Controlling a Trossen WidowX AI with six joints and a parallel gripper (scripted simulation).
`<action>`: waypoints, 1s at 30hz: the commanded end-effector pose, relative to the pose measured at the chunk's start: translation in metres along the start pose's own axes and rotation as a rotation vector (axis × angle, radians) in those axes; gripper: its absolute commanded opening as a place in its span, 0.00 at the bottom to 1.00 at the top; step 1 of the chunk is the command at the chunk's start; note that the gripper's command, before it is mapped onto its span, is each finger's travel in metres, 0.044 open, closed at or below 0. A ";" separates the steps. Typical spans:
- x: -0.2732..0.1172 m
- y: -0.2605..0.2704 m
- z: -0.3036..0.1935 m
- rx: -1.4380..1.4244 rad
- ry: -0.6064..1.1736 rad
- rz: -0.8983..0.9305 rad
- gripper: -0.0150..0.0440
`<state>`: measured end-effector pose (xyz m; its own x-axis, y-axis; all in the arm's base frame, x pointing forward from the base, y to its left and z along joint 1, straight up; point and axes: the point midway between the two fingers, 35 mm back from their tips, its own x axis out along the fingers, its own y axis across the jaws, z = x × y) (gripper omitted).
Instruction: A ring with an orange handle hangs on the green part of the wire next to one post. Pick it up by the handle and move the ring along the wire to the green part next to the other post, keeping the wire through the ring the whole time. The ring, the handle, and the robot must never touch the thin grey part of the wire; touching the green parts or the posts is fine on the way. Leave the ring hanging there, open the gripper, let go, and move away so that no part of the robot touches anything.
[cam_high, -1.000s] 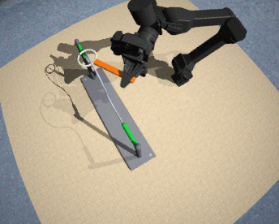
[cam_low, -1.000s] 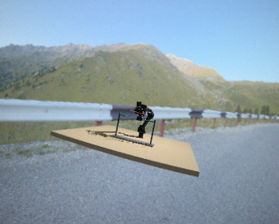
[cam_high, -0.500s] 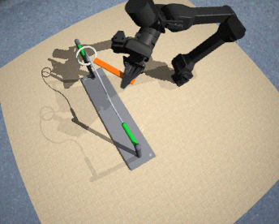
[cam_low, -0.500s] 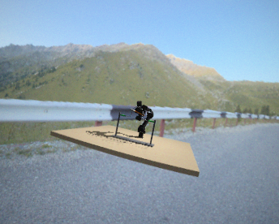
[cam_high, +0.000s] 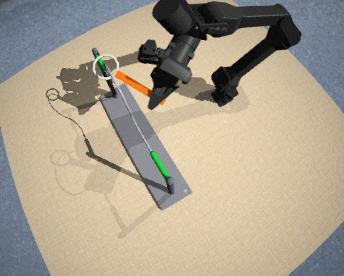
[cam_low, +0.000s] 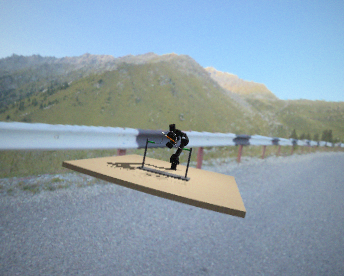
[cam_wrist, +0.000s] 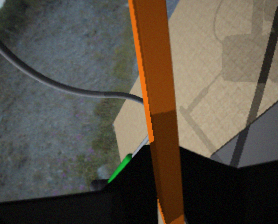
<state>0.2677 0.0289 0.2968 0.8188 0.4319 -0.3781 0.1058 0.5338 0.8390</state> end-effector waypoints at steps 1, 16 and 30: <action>0.000 0.000 0.002 -0.054 -0.010 -0.029 0.00; 0.000 -0.008 0.002 -0.200 -0.032 -0.133 0.00; 0.000 -0.018 0.005 -0.373 -0.058 -0.256 0.00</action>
<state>0.2680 0.0173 0.2825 0.8211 0.2459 -0.5151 0.1118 0.8156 0.5677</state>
